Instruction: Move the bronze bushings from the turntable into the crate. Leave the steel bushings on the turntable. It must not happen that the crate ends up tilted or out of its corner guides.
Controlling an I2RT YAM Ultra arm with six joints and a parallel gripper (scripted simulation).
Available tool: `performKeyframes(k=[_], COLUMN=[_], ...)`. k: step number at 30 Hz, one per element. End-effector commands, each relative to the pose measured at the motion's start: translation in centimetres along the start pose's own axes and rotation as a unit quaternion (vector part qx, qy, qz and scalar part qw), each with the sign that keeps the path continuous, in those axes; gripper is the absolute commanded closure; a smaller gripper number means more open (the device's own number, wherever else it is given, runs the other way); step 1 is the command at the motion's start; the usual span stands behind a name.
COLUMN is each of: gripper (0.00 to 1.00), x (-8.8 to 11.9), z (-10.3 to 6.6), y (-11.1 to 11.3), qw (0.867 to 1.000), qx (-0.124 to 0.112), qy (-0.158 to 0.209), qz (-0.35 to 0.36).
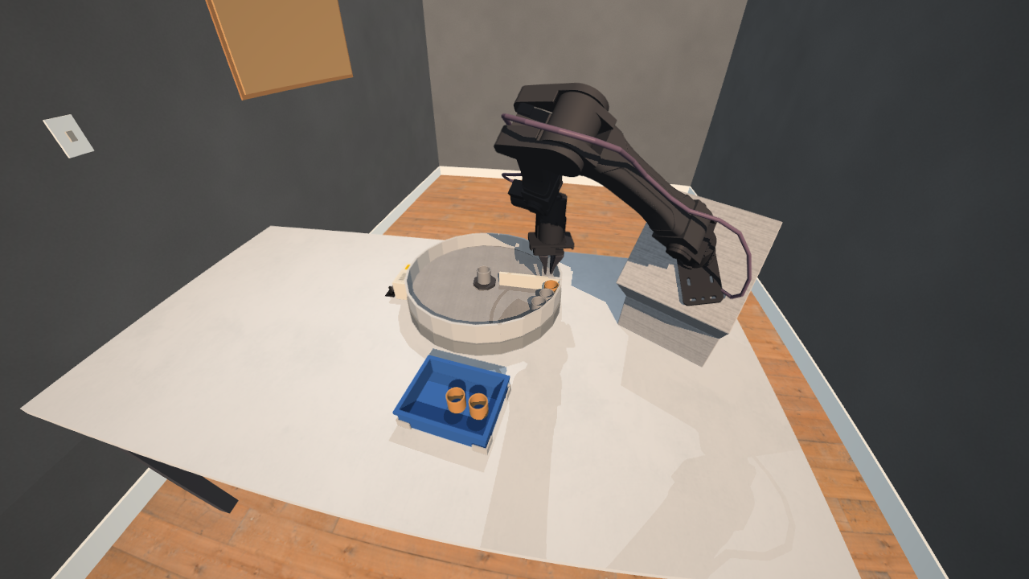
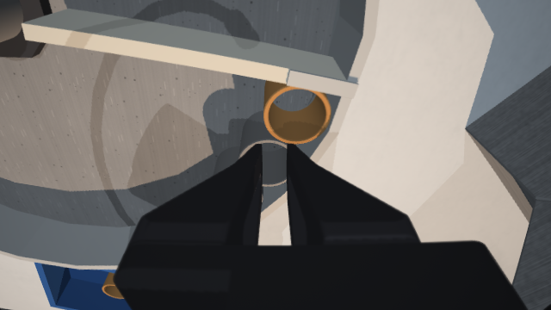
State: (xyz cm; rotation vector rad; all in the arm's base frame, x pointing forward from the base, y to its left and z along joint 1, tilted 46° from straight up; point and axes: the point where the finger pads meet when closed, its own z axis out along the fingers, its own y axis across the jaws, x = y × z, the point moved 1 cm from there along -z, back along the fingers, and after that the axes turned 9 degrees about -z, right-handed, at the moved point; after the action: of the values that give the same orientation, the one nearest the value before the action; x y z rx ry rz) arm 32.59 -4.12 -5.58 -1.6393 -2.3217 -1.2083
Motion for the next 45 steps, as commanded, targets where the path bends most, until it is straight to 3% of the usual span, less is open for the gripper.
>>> performKeyframes(k=[1,15,21,45], gripper=[0.87,0.87,0.87,0.87], x=[-0.3,-0.4,-1.3,-1.3], z=[-1.0,-1.0,-1.4,-1.4], y=[0.1,0.1,1.6,1.6], qw=[1.0,1.0,1.0,1.0], qx=[-0.013,-0.013,-0.02,-0.02], qy=[-0.013,-0.013,-0.023,-0.023], qz=[0.004,0.004,-0.006,-0.008])
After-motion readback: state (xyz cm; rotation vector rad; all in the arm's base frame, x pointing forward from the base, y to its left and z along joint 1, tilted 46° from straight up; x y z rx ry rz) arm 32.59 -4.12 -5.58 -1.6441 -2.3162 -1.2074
